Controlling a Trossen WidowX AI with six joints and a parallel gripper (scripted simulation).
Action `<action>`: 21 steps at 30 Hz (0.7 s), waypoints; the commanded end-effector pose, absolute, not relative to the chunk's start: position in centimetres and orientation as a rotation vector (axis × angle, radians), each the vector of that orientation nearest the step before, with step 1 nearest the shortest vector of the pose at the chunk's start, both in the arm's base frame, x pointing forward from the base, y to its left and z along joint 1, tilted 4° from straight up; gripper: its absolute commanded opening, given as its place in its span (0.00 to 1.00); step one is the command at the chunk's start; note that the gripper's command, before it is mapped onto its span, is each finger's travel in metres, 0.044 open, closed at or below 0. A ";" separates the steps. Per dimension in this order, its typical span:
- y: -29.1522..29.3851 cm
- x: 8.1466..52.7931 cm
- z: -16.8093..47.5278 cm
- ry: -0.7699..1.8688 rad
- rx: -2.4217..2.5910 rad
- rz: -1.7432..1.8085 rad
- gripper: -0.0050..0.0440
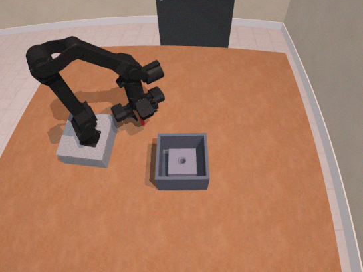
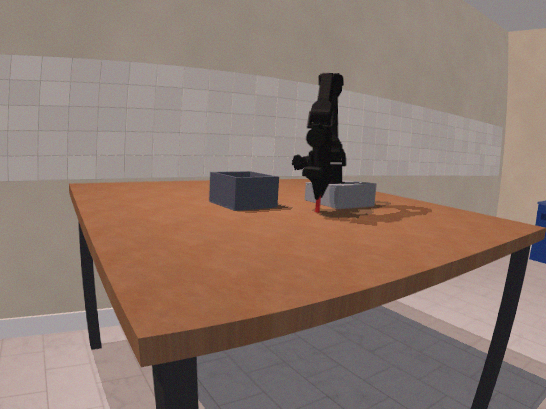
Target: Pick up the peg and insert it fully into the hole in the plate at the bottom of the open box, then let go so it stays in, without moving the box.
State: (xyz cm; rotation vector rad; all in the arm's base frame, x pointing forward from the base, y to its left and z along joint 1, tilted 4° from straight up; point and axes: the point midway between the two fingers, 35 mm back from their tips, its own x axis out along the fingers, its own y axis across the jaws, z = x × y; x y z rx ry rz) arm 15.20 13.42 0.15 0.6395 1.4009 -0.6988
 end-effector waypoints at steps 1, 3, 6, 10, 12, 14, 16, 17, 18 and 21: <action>13.2 15.1 0.0 1.401 0.632 -0.701 0.36; 13.2 15.1 0.0 1.401 0.632 -0.701 0.36; 13.2 15.1 0.0 1.401 0.632 -0.701 0.32; 13.2 15.1 0.0 1.401 0.632 -0.701 0.27; 13.2 15.1 0.0 1.401 0.632 -0.701 0.24; 13.2 15.1 0.0 1.401 0.632 -0.701 0.21; 13.2 15.1 0.0 1.401 0.632 -0.701 0.19; 13.2 15.1 0.0 1.401 0.632 -0.701 0.17; 13.2 15.1 0.0 1.401 0.632 -0.701 0.16; 13.2 15.1 0.0 1.401 0.632 -0.701 0.15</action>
